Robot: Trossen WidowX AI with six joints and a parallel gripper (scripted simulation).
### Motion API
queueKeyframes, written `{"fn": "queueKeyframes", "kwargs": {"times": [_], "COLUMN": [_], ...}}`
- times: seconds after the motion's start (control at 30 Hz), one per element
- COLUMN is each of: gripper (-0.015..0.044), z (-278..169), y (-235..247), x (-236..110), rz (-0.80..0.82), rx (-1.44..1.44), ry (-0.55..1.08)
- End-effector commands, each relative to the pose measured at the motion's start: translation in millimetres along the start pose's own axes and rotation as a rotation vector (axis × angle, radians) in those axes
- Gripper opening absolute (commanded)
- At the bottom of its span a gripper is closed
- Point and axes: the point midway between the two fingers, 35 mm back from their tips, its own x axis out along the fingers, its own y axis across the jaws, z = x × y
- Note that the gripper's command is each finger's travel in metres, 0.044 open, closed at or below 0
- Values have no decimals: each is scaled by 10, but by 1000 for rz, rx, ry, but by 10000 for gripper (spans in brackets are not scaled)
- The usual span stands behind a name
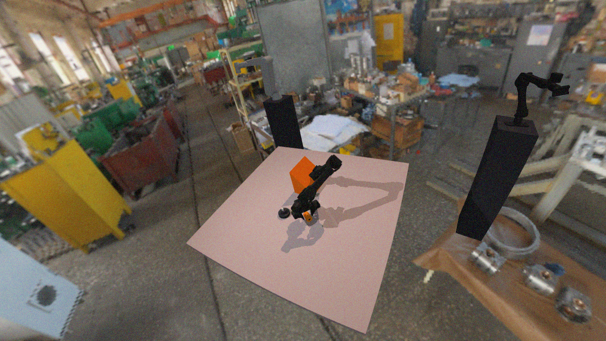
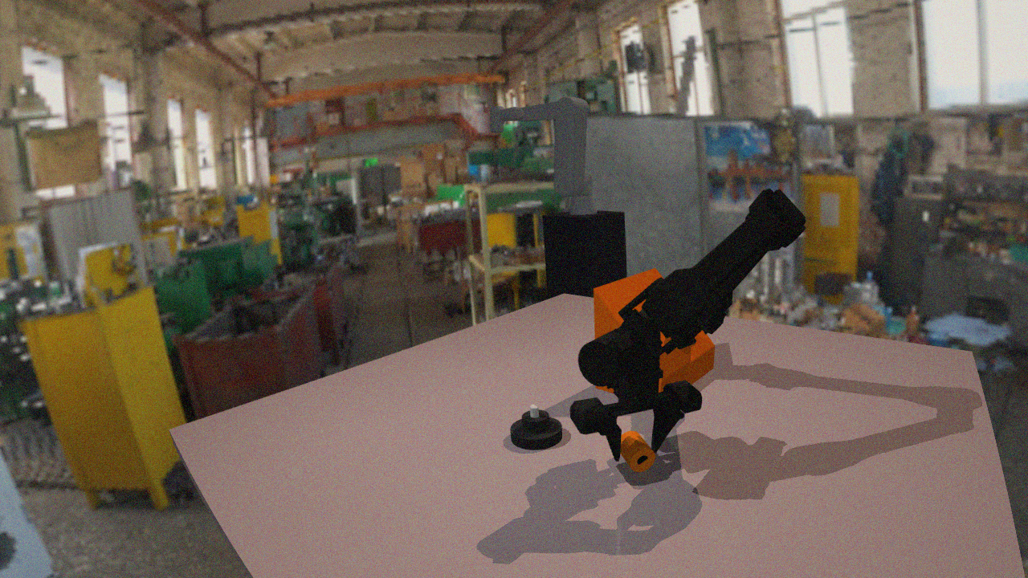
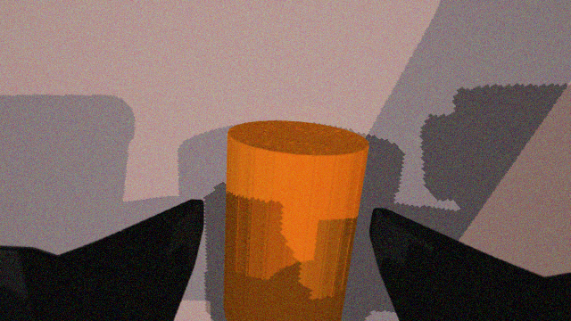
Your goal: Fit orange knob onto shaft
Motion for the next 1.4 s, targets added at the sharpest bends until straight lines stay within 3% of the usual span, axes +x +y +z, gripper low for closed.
{"fn": "queueKeyframes", "kwargs": {"times": [0.0,0.27,0.57,1.03,1.37], "gripper": [240,240,180,180,180], "z": [7,7,7,5,5], "y": [1,1,1,3,3], "x": [17,17,17,-133,-133], "rz": [-4,-4,-4,-4,-3], "rx": [6,6,6,0,-326], "ry": [0,0,0,0,0]}}
